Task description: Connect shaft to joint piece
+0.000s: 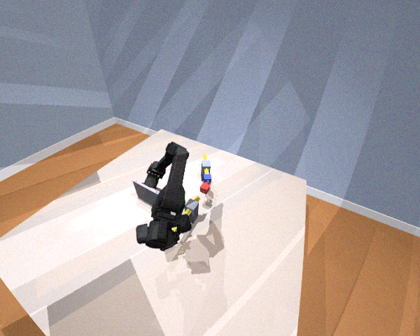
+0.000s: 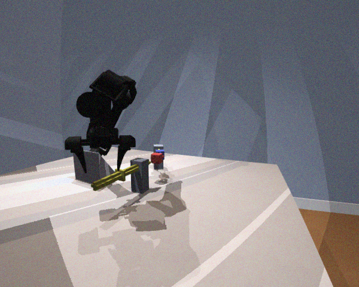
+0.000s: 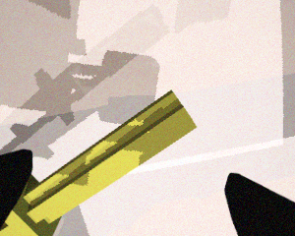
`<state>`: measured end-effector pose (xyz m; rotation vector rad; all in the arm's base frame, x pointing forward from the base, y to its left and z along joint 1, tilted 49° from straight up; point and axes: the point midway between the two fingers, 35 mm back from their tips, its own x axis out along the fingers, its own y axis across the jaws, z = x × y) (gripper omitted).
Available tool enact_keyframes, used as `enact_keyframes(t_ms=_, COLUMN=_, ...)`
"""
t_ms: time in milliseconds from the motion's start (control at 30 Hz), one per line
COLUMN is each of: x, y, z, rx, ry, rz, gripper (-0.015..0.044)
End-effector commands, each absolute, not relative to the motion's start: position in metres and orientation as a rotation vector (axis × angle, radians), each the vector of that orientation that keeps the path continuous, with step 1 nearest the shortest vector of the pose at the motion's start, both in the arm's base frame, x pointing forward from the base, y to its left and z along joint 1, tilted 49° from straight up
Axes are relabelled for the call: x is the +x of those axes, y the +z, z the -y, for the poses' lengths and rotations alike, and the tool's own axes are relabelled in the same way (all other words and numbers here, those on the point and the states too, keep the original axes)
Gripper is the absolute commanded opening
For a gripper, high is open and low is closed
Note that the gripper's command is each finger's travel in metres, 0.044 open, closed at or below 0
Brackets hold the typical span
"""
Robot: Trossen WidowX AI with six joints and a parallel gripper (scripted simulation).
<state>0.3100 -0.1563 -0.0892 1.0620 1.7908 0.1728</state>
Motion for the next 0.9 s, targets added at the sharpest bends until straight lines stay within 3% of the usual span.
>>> enact_keyframes(t_ms=0, x=0.309, y=-0.094, z=0.149, rx=1.144, ry=0.077, rz=-1.829, gripper=0.0440)
enact_keyframes(t_ms=667, x=0.306, y=-0.113, z=0.128, rx=1.581, ry=-0.588, rz=-1.924, gripper=0.0440)
enact_keyframes(t_ms=867, x=0.306, y=-0.114, z=0.126, rx=1.594, ry=-0.611, rz=-1.924, gripper=0.0440)
